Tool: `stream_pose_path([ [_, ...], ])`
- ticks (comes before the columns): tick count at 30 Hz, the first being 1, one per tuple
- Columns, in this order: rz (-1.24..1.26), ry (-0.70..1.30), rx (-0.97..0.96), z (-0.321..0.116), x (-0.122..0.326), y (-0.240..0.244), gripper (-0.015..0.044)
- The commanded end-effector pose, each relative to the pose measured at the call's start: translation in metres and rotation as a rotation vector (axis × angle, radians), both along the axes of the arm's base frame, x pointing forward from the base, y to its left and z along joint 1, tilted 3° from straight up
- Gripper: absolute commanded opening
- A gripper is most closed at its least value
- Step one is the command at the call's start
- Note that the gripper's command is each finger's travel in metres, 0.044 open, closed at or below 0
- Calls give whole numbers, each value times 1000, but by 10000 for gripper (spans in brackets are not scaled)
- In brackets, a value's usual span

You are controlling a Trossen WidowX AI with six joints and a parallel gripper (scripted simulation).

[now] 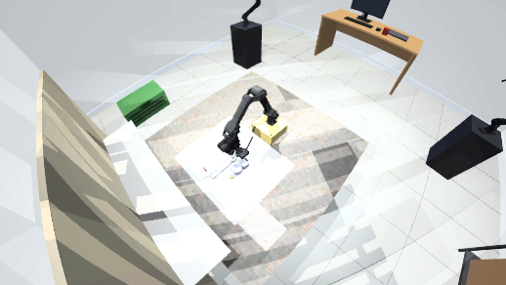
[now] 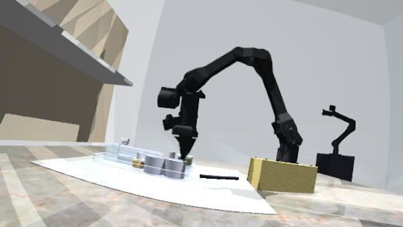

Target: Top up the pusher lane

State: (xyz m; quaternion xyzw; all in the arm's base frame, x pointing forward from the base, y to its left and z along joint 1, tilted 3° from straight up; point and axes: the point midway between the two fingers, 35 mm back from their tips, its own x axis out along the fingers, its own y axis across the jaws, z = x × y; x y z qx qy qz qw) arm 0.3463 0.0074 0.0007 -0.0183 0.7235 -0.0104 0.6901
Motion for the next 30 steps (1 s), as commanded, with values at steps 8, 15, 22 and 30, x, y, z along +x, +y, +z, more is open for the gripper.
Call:
stream_pose_path([
  [8, -1, -33, 4, 4, 11, 1, 0],
  [15, -1, -33, 4, 4, 12, 1, 0],
  [22, -1, -33, 4, 4, 13, 1, 0],
  [30, -1, -33, 4, 4, 14, 1, 0],
])
